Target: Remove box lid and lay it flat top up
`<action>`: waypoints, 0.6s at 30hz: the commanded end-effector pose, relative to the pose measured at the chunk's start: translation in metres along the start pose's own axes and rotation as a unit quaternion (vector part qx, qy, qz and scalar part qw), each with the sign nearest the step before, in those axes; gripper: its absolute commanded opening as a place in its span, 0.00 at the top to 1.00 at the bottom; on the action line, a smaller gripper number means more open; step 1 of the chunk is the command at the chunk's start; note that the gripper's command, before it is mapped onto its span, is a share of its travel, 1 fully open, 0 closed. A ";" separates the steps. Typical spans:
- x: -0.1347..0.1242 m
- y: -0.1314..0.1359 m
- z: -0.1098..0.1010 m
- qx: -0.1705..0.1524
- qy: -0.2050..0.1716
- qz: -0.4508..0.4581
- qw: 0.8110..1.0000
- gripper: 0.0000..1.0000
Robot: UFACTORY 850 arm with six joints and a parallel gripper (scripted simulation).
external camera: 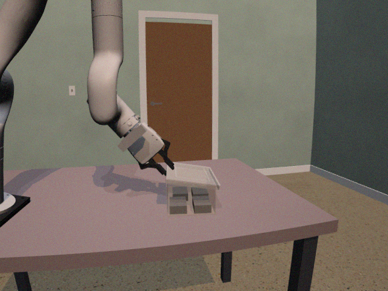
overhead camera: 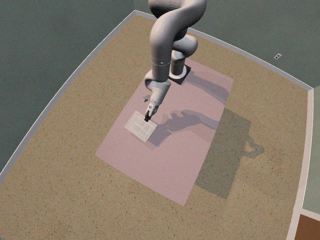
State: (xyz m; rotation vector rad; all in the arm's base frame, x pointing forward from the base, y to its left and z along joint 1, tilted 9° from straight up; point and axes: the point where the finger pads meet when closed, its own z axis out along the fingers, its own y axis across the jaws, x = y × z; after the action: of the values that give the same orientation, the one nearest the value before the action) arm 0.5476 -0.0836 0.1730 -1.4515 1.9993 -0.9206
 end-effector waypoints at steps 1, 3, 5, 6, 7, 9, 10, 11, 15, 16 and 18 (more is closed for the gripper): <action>0.000 -0.001 0.000 0.001 0.000 0.000 1.000 1.00; 0.000 -0.001 0.000 0.001 0.000 0.000 1.000 1.00; 0.000 -0.001 0.000 0.001 0.000 0.000 1.000 1.00; 0.000 -0.001 0.000 0.001 0.000 0.000 1.000 1.00; 0.000 -0.001 0.000 0.001 0.000 0.000 1.000 1.00; 0.000 -0.001 0.000 0.001 0.000 0.000 1.000 1.00; 0.000 -0.001 0.000 0.001 0.000 0.000 1.000 1.00; 0.000 -0.001 0.000 0.001 0.000 0.000 1.000 1.00; 0.000 -0.002 0.001 0.001 0.000 0.000 1.000 1.00; 0.000 -0.002 0.001 0.001 0.000 0.000 1.000 1.00; 0.000 -0.002 0.001 0.001 0.000 0.000 1.000 1.00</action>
State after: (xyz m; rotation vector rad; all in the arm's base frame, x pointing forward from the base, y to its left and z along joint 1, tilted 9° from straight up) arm 0.5486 -0.0839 0.1731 -1.4516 1.9993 -0.9205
